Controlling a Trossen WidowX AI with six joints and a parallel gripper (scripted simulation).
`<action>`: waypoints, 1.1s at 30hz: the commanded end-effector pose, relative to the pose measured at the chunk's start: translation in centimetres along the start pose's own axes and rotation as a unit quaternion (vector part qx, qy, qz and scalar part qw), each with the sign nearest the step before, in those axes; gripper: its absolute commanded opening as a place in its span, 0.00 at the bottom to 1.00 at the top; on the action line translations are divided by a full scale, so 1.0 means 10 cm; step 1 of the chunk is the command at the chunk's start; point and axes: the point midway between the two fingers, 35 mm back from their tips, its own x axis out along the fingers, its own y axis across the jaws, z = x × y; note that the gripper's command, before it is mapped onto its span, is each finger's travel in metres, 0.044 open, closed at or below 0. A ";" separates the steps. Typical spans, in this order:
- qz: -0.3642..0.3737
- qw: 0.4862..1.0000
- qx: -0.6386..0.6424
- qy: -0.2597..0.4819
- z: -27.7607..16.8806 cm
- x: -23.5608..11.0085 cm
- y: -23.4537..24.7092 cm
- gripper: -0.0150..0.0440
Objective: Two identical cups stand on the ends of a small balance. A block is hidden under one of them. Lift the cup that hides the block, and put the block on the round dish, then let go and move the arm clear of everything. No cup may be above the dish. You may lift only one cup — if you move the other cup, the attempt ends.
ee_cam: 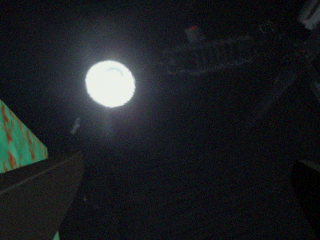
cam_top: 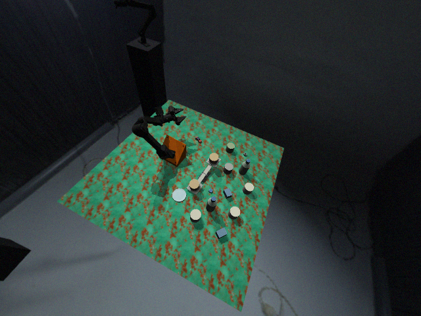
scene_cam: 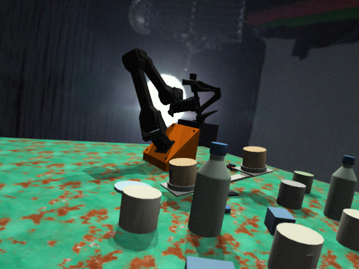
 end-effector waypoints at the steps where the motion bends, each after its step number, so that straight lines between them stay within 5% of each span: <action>1: 0.019 0.999 0.042 0.025 -0.13 0.13 -0.08 1.00; 17: 0.088 0.964 0.210 0.139 -0.75 0.58 -0.19 1.00; 33: 0.110 0.870 0.374 0.303 -1.62 0.80 -0.26 1.00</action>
